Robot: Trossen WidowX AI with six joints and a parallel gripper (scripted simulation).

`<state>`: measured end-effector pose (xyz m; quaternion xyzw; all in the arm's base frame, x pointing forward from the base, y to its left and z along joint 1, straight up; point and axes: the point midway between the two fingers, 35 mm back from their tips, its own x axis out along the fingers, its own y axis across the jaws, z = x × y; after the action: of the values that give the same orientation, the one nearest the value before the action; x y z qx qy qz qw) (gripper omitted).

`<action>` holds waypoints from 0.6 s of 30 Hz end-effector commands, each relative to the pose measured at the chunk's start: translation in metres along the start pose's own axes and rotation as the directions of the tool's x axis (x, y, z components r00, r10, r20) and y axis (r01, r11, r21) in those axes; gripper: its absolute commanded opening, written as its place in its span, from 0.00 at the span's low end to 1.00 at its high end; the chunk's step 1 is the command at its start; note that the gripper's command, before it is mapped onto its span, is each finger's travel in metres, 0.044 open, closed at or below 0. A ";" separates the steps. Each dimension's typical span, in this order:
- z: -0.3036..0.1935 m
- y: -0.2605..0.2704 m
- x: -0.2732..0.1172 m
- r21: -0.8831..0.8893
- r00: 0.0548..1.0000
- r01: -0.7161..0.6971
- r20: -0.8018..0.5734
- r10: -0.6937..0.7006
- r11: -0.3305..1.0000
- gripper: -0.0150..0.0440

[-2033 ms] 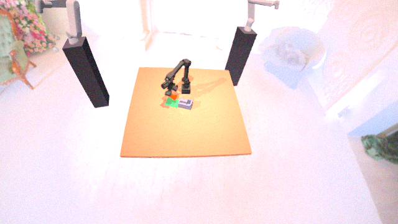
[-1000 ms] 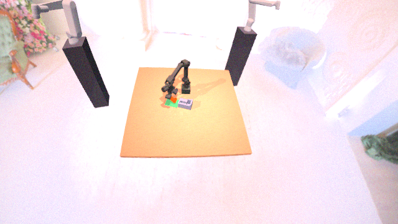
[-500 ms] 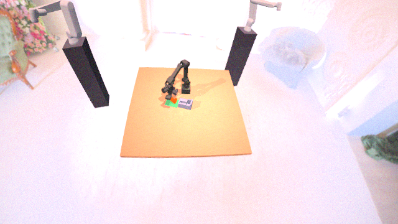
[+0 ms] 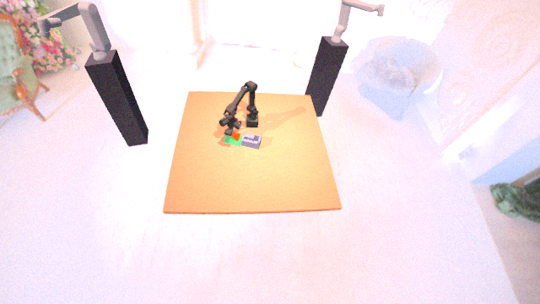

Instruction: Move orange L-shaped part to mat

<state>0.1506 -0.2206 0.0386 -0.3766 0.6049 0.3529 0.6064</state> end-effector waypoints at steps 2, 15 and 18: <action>0.000 0.000 0.000 0.000 1.000 0.000 0.000 0.000 1.000 0.43; -0.001 -0.003 -0.071 -0.003 1.000 0.001 0.002 -0.001 1.000 0.93; 0.000 0.000 -0.089 -0.004 1.000 0.001 0.002 -0.001 1.000 0.93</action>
<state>0.1513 -0.2217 0.1110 -0.3781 0.6047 0.3517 0.6064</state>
